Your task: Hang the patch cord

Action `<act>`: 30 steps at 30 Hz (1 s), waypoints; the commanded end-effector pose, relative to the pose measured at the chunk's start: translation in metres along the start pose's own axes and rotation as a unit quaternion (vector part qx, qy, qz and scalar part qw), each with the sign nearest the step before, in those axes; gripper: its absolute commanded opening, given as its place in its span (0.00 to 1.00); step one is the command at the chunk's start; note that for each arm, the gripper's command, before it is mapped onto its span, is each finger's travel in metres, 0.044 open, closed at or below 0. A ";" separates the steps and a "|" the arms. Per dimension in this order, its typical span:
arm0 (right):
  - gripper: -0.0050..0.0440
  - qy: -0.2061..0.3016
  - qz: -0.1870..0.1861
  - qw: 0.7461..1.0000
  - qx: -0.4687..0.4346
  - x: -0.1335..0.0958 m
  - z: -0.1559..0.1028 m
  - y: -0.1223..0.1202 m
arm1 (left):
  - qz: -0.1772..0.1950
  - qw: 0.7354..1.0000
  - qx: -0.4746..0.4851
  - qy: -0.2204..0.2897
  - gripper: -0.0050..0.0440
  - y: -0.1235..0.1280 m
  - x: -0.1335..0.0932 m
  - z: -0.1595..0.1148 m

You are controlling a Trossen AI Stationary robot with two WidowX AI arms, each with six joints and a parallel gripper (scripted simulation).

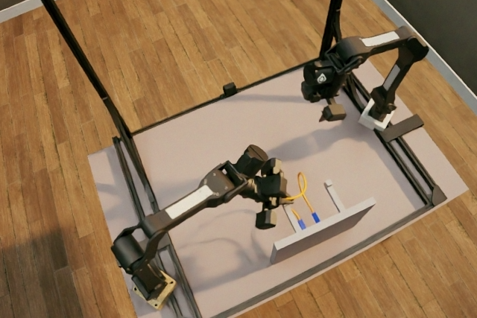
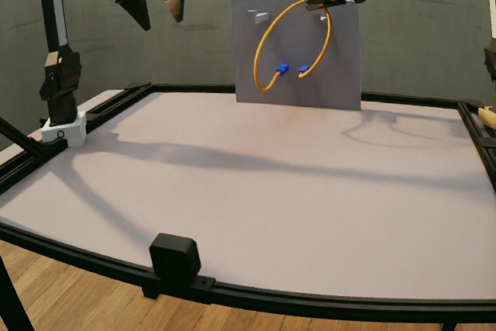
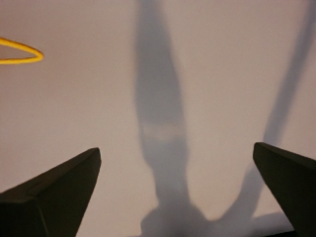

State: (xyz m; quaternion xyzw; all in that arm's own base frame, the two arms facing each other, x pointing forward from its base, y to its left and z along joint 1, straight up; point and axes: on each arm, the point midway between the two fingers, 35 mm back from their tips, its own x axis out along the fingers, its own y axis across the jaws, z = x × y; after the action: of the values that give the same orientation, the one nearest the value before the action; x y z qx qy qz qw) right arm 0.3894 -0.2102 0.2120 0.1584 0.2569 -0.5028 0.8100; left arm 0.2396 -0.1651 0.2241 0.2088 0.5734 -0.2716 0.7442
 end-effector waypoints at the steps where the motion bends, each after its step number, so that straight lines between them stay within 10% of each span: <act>1: 0.15 -0.012 0.007 1.000 0.009 -0.009 0.010 -0.003 | 0.001 1.000 0.000 -0.011 1.00 0.000 -0.007 0.000; 30: 0.15 -0.010 0.000 1.000 0.004 -0.007 0.007 -0.012 | 0.001 1.000 0.000 -0.011 1.00 0.000 -0.007 0.000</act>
State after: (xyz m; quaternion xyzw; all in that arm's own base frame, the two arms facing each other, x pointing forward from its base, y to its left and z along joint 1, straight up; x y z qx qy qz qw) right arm 0.3828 -0.2130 0.2089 0.1542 0.2614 -0.5057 0.8076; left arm 0.2396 -0.1651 0.2241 0.2088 0.5734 -0.2716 0.7443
